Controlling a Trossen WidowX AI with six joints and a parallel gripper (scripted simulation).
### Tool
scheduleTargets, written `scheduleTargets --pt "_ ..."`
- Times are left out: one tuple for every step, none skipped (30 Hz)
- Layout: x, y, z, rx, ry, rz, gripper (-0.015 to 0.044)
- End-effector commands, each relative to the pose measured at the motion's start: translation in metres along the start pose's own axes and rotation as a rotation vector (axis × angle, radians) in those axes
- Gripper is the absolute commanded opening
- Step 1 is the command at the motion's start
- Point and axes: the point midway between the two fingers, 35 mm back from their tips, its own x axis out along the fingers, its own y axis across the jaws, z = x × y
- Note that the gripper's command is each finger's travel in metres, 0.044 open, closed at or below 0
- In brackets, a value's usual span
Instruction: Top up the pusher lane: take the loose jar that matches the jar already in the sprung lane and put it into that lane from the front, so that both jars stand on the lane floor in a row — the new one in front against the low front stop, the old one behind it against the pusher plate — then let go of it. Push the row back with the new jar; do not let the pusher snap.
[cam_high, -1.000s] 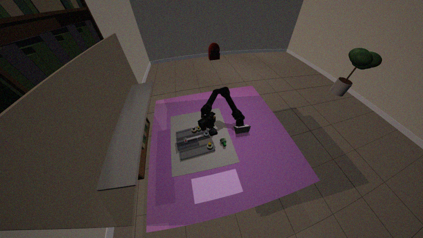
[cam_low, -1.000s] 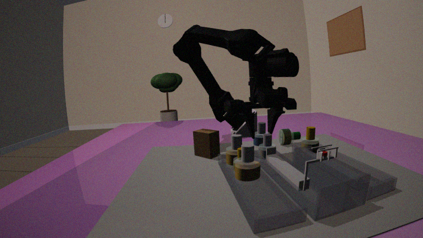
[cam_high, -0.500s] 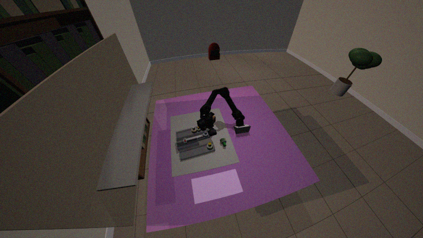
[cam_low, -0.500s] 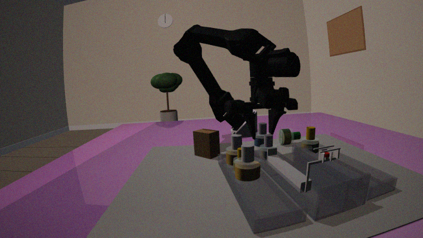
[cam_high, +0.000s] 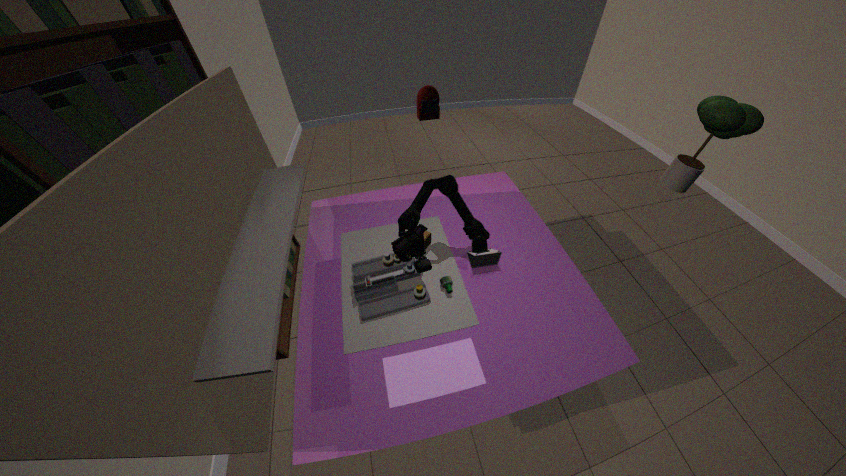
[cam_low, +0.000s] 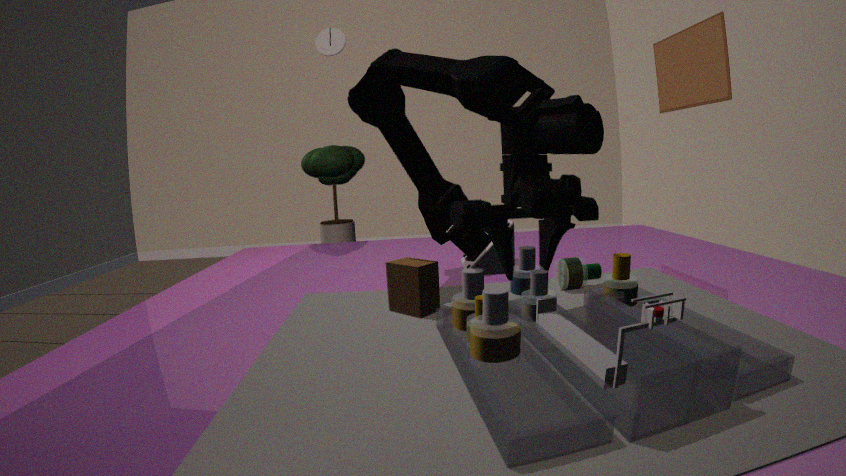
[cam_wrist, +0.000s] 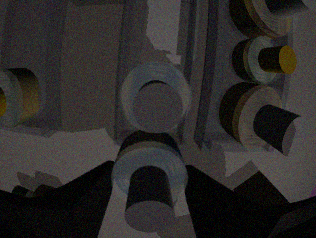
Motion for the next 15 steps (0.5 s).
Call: scheduleTargets --pt "-0.0015 -0.0004 0.0086 0.011 -0.021 0.000 0.0000" --pt "-0.0015 -0.0004 0.0091 0.011 -0.021 0.000 0.0000" --pt "-0.0015 -0.0004 0.0096 0.011 -0.021 0.000 0.0000" --pt "-0.0016 -0.0004 0.0101 0.011 -0.021 0.000 0.0000" --pt "-0.0016 -0.0004 0.0106 0.011 -0.021 0.000 0.0000" --pt "-0.0016 -0.0005 0.0111 0.011 -0.021 0.000 0.0000" --pt "-0.0016 -0.0005 0.0115 0.011 -0.021 0.000 0.0000" --pt "-0.0016 -0.0005 0.0120 0.011 -0.021 0.000 0.0000" --pt "-0.0016 -0.0005 0.0125 0.011 -0.021 0.000 0.0000" --pt "-0.0016 -0.0005 0.0130 0.011 -0.021 0.000 0.0000" --pt "-0.0016 -0.0005 0.0135 0.011 -0.021 0.000 0.0000" --pt "-0.0016 -0.0005 0.0140 0.011 -0.021 0.000 0.0000" --pt "-0.0017 -0.0005 0.0145 0.011 -0.021 0.000 0.0000" --pt "-0.0017 -0.0006 0.0150 0.011 -0.021 0.000 0.0000" --pt "-0.0017 -0.0006 0.0154 0.011 -0.021 0.000 0.0000"
